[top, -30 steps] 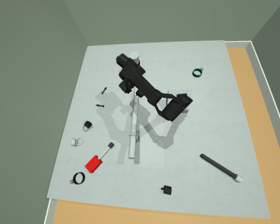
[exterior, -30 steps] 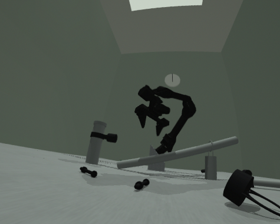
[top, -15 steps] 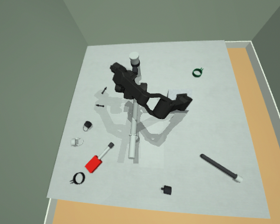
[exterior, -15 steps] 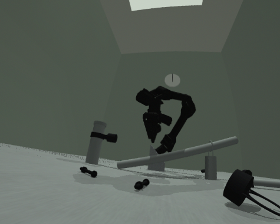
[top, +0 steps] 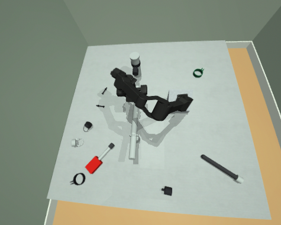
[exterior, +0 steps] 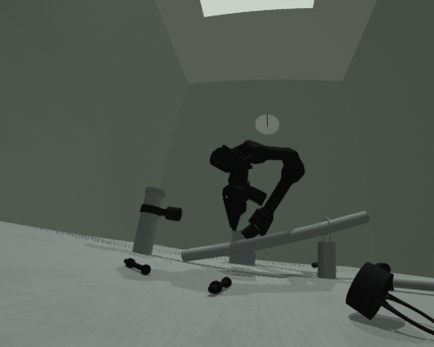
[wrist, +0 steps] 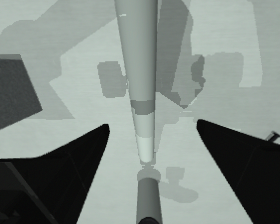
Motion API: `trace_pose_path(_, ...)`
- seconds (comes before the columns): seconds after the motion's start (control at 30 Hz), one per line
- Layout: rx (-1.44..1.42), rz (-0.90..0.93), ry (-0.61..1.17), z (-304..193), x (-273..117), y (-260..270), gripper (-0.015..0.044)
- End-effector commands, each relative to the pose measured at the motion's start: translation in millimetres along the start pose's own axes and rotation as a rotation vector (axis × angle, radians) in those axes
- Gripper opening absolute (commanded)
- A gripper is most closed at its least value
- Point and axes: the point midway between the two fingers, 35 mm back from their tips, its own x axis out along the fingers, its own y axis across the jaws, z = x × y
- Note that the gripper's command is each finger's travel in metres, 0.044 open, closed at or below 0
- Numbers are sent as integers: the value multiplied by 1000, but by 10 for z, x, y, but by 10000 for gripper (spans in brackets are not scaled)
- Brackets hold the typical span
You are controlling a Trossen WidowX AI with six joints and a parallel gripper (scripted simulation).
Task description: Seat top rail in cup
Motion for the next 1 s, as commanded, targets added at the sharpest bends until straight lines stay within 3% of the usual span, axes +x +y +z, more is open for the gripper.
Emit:
trace_pose_path(0.0,6,-6,-4,-3,84,4,440)
trace_pose_path(0.97,7,-6,-4,-6,556,-12,440)
